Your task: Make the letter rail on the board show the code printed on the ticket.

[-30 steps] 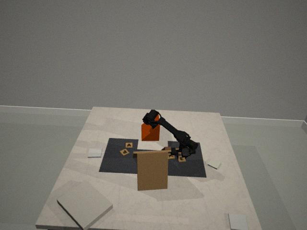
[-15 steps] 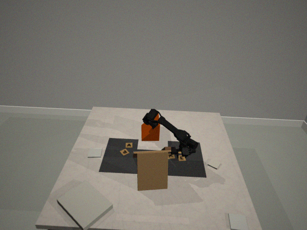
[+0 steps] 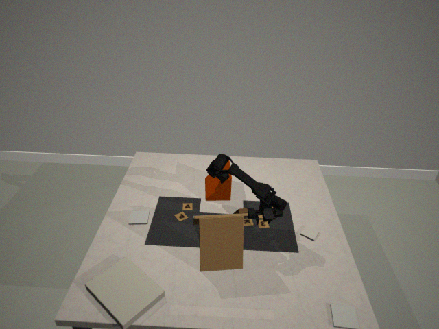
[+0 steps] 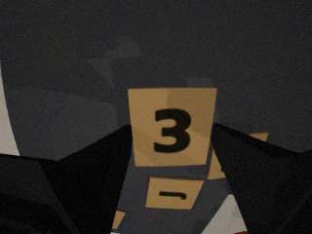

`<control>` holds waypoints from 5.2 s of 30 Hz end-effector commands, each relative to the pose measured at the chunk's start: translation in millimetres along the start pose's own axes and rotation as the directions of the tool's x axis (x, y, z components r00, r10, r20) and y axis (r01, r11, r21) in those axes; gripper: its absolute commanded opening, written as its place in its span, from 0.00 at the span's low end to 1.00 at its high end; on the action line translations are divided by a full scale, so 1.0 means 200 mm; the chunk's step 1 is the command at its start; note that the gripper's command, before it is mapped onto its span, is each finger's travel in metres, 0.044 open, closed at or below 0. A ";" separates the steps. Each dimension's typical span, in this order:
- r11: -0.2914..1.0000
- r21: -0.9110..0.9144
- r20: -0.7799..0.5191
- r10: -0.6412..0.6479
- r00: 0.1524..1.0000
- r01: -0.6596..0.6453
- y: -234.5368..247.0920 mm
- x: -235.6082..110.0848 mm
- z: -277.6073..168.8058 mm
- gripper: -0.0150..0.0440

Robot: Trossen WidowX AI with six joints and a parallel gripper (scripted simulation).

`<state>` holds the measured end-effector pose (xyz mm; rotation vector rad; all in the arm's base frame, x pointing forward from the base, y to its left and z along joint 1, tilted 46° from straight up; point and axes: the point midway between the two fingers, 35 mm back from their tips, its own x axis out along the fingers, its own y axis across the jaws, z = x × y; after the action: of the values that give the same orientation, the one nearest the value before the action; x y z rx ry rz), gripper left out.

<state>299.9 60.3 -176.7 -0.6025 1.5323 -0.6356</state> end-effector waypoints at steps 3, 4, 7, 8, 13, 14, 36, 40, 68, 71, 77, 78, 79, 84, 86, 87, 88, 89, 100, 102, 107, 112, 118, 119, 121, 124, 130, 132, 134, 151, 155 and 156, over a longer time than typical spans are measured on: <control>1.000 0.008 0.001 0.005 1.000 -0.005 0.00 -0.02 0.00 0.25; 1.000 0.008 0.001 0.005 1.000 -0.005 0.00 -0.02 0.00 0.25; 1.000 -0.001 0.001 0.001 1.000 -0.001 0.00 -0.01 0.00 0.25; 1.000 -0.003 0.002 0.004 1.000 -0.004 0.00 -0.02 0.00 0.25; 0.998 -0.039 0.027 0.041 0.999 -0.040 0.00 -0.08 0.03 0.25; 0.998 -0.049 0.034 0.051 0.998 -0.049 0.00 -0.10 0.04 0.25; 0.940 -0.277 0.187 0.255 0.949 -0.198 -0.04 -0.47 0.18 0.25; 0.925 -0.315 0.213 0.287 0.934 -0.212 -0.05 -0.54 0.20 0.25; 0.833 -0.498 0.437 0.480 0.761 -0.240 -0.37 -0.99 0.33 0.25; 0.833 -0.496 0.476 0.497 0.725 -0.246 -0.44 -1.06 0.36 0.25; 0.835 -0.490 0.557 0.522 0.646 -0.253 -0.57 -1.20 0.40 0.25; 0.835 -0.488 0.566 0.523 0.637 -0.252 -0.60 -1.21 0.41 0.25; 0.836 -0.488 0.574 0.523 0.630 -0.251 -0.62 -1.22 0.42 0.25; 0.843 -0.482 0.611 0.520 0.598 -0.241 -0.75 -1.23 0.44 0.25; 0.846 -0.479 0.625 0.516 0.586 -0.235 -0.81 -1.24 0.44 0.25; 0.850 -0.472 0.631 0.511 0.584 -0.234 -0.84 -1.23 0.45 0.25; 0.854 -0.465 0.636 0.505 0.583 -0.232 -0.87 -1.22 0.45 0.25; 0.859 -0.458 0.642 0.499 0.582 -0.230 -0.91 -1.22 0.45 0.25; 0.905 -0.376 0.704 0.419 0.573 -0.199 -1.27 -1.14 0.44 0.25; 0.913 -0.360 0.715 0.402 0.572 -0.192 -1.34 -1.12 0.43 0.25; 0.934 -0.314 0.739 0.353 0.575 -0.170 -1.50 -1.08 0.40 0.25; 0.955 -0.259 0.759 0.293 0.582 -0.142 -1.66 -1.03 0.36 0.25; 0.977 -0.186 0.771 0.213 0.600 -0.108 -1.86 -0.96 0.29 0.25; 0.980 -0.173 0.771 0.199 0.605 -0.102 -1.89 -0.95 0.28 0.25; 0.985 -0.147 0.771 0.171 0.613 -0.089 -1.95 -0.93 0.25 0.25; 0.992 -0.108 0.769 0.128 0.627 -0.069 -2.04 -0.89 0.20 0.25; 0.999 -0.032 0.755 0.040 0.654 -0.024 -2.21 -0.83 0.08 0.25; 1.000 -0.007 0.748 0.010 0.663 -0.008 -2.26 -0.81 0.04 0.25; 1.000 0.015 0.741 -0.016 0.671 0.008 -2.30 -0.80 0.00 0.25; 1.000 0.024 0.739 -0.028 0.673 0.015 -2.33 -0.62 0.17 0.25; 1.000 0.024 0.739 -0.028 0.673 0.015 -2.33 -0.63 0.17 0.25; 1.000 0.024 0.739 -0.028 0.673 0.015 -2.33 -0.63 0.17 0.25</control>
<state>338.7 -180.9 241.1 -0.7458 0.7404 -0.3434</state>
